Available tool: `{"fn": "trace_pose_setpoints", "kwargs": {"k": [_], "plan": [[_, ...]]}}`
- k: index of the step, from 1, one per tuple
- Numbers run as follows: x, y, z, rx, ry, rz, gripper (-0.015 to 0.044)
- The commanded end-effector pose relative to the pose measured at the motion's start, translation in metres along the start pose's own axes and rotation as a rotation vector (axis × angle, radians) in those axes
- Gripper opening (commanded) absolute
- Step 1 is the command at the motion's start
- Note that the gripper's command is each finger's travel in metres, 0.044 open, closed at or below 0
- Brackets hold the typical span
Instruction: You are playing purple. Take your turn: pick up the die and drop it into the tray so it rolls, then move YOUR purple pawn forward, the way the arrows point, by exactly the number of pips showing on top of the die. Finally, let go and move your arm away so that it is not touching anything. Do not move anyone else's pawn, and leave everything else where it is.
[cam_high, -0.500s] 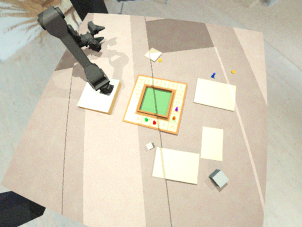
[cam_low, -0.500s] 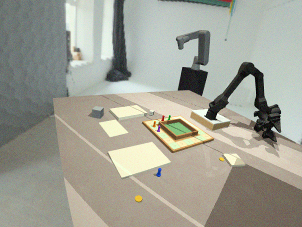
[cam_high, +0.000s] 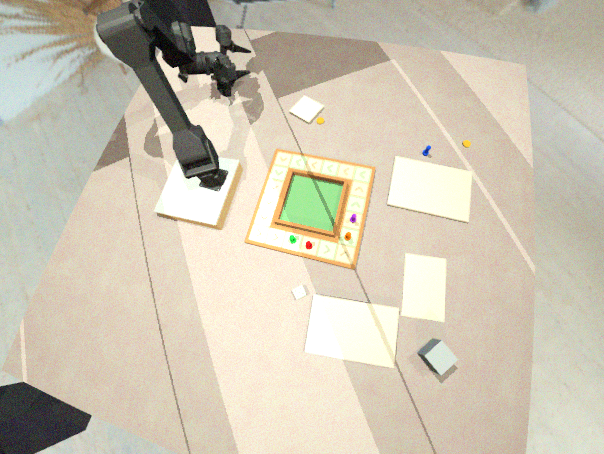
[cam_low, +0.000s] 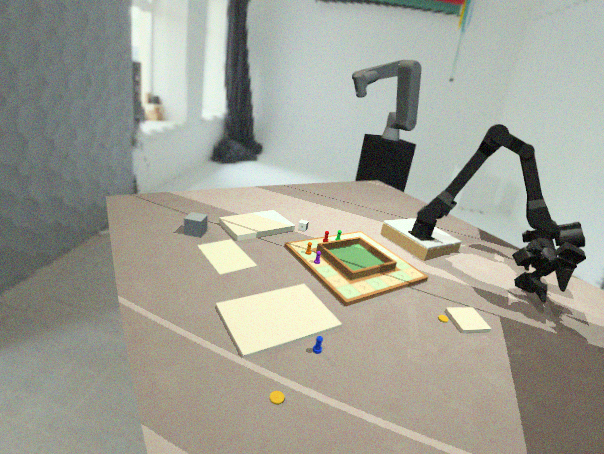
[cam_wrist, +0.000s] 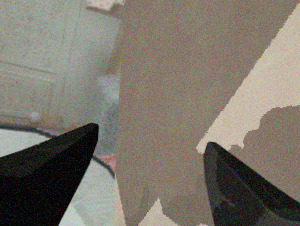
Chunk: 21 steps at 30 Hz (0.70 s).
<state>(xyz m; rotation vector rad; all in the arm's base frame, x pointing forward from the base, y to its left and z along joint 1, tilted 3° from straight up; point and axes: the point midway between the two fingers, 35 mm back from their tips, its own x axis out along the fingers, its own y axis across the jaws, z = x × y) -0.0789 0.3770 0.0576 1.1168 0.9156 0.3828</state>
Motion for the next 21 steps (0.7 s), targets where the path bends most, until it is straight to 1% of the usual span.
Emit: {"fn": "trace_pose_setpoints", "kwargs": {"k": [1,5,9,15,21], "plan": [[0.054,0.016,0.044,-0.208,-0.119,-0.119,0.0275],[0.086,0.023,0.082,-0.334,-0.18,-0.218,0.0275],[0.112,0.028,0.128,-0.391,-0.27,-0.291,0.0275],[0.138,0.03,0.184,-0.546,-0.297,-0.445,0.0275],[0.16,0.024,0.273,-0.739,-0.266,-0.683,0.0275]]}}
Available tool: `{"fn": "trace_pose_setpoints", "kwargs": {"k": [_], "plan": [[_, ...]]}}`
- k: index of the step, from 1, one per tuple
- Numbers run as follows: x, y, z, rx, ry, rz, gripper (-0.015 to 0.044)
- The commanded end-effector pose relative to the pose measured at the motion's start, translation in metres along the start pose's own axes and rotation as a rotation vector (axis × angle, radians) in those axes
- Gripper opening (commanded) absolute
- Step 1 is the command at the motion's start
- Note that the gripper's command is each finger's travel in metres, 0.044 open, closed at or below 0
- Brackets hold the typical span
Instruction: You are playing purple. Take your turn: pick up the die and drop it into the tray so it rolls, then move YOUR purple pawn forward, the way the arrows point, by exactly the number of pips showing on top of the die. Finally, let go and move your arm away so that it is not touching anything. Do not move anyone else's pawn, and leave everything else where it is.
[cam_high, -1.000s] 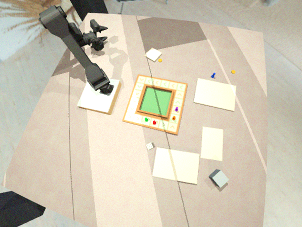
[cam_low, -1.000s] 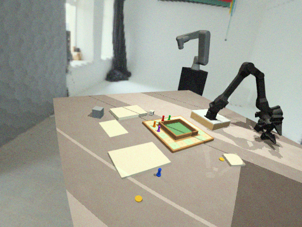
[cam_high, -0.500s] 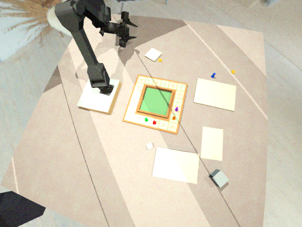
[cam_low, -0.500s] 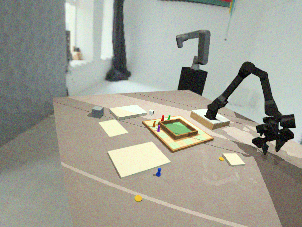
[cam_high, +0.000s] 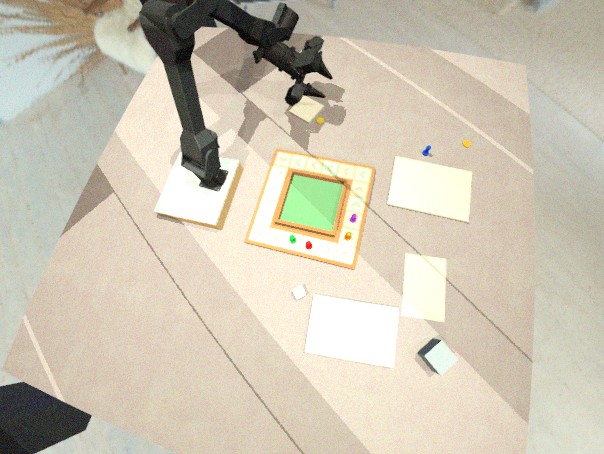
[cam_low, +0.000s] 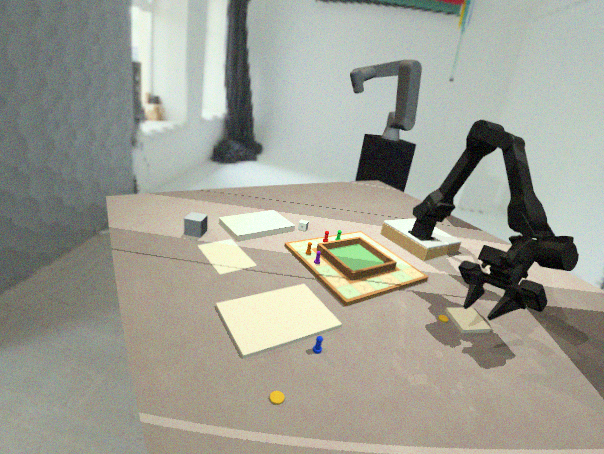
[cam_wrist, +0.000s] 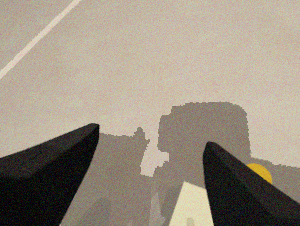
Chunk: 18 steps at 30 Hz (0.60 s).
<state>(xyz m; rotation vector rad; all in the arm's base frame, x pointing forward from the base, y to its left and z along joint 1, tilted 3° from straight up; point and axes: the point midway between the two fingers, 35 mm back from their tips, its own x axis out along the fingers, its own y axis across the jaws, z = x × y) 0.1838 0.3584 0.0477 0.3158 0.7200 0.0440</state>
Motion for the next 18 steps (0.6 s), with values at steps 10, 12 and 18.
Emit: {"fn": "trace_pose_setpoints", "kwargs": {"k": [10,12,18], "plan": [[0.091,-0.097,0.122,-0.41,0.192,-0.317,0.0275],[0.098,-0.115,0.137,-0.456,0.235,-0.344,0.0275],[0.114,-0.172,0.178,-0.61,0.39,-0.377,0.0275]]}}
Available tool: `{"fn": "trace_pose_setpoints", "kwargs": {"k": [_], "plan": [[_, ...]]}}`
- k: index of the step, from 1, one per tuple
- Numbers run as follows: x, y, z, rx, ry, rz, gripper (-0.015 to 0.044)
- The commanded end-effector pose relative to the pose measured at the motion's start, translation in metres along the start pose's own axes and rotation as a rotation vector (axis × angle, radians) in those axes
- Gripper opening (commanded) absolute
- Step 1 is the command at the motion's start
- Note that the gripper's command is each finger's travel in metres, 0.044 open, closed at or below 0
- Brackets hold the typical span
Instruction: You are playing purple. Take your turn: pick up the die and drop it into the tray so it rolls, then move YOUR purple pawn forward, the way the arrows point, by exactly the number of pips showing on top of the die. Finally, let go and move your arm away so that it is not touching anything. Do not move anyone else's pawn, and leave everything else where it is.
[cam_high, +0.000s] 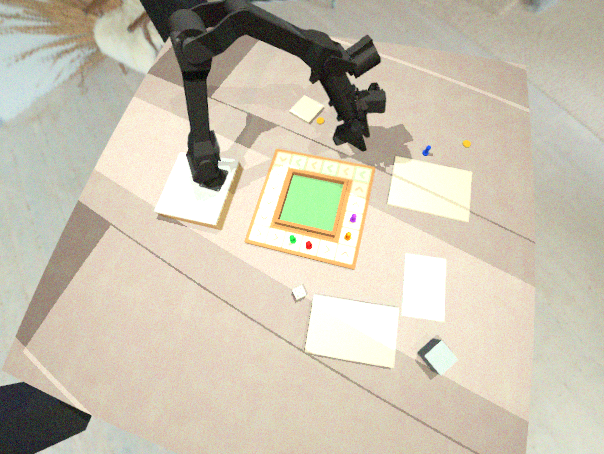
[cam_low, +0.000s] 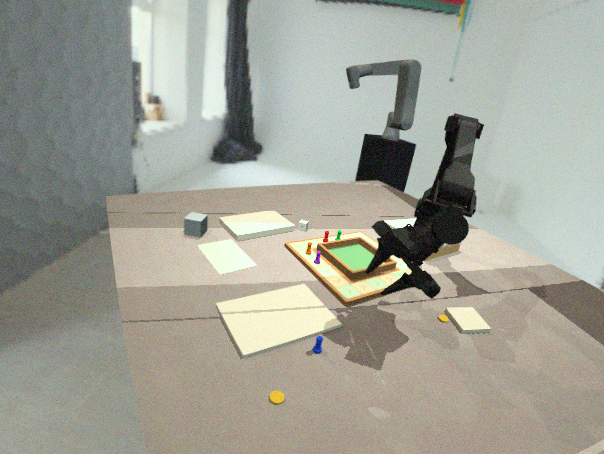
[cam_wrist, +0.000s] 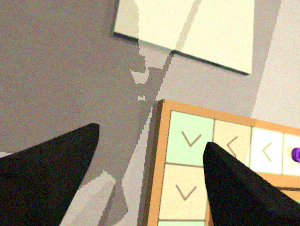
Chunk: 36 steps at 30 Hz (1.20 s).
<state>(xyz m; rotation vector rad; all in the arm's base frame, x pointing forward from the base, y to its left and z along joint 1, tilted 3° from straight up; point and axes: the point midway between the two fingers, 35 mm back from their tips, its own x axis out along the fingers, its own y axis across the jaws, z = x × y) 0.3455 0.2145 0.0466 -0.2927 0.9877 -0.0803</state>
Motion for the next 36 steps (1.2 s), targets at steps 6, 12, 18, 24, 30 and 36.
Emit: {"fn": "trace_pose_setpoints", "kwargs": {"k": [6,12,18,24,30,36], "plan": [[0.045,-0.111,0.02,-0.289,0.219,0.019,0.0275],[0.062,-0.177,0.018,-0.318,0.298,0.058,0.0275],[0.076,-0.259,-0.006,-0.426,0.407,0.148,0.0275],[0.079,-0.325,-0.037,-0.52,0.468,0.264,0.0275],[0.072,-0.382,-0.078,-0.594,0.478,0.394,0.0275],[0.066,-0.406,-0.099,-0.627,0.464,0.457,0.0275]]}}
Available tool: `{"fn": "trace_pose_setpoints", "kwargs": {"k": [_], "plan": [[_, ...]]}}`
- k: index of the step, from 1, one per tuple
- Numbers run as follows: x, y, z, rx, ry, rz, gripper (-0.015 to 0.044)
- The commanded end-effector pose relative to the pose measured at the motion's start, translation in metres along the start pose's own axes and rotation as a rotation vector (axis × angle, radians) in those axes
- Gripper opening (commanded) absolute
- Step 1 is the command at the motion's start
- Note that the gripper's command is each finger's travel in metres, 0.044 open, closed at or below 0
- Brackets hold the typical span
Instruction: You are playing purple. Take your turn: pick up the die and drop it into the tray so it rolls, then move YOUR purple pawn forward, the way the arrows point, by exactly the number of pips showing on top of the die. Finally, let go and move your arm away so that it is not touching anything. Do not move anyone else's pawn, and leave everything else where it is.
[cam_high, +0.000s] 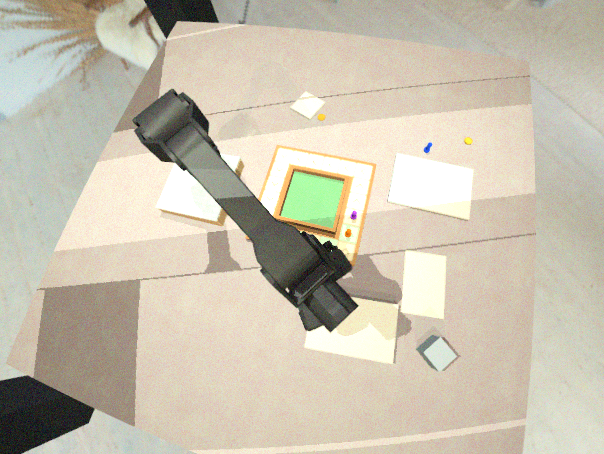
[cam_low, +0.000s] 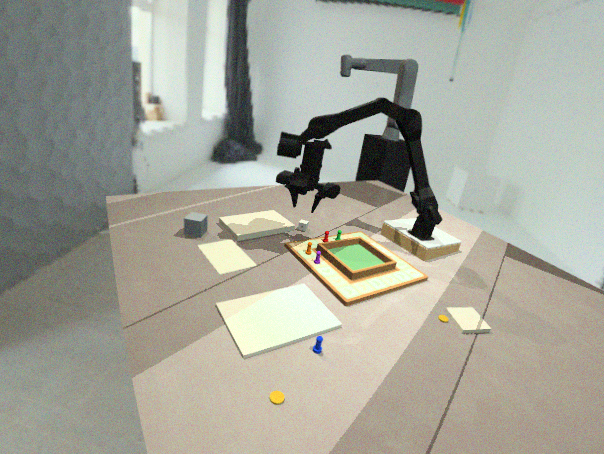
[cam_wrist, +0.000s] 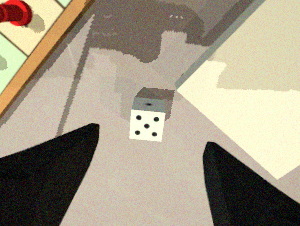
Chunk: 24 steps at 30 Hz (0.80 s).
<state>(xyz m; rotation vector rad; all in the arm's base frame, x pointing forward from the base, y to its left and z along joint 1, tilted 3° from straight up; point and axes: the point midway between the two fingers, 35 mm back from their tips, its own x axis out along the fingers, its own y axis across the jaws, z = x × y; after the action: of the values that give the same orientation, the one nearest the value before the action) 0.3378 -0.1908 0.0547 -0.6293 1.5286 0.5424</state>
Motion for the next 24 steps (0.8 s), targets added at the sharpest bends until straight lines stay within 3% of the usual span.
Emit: {"fn": "trace_pose_setpoints", "kwargs": {"k": [1,24], "plan": [[0.0,-0.003,-0.021,-0.047,-0.026,0.036,0.0275],[0.037,0.002,-0.02,-0.047,-0.025,0.037,0.0275]]}}
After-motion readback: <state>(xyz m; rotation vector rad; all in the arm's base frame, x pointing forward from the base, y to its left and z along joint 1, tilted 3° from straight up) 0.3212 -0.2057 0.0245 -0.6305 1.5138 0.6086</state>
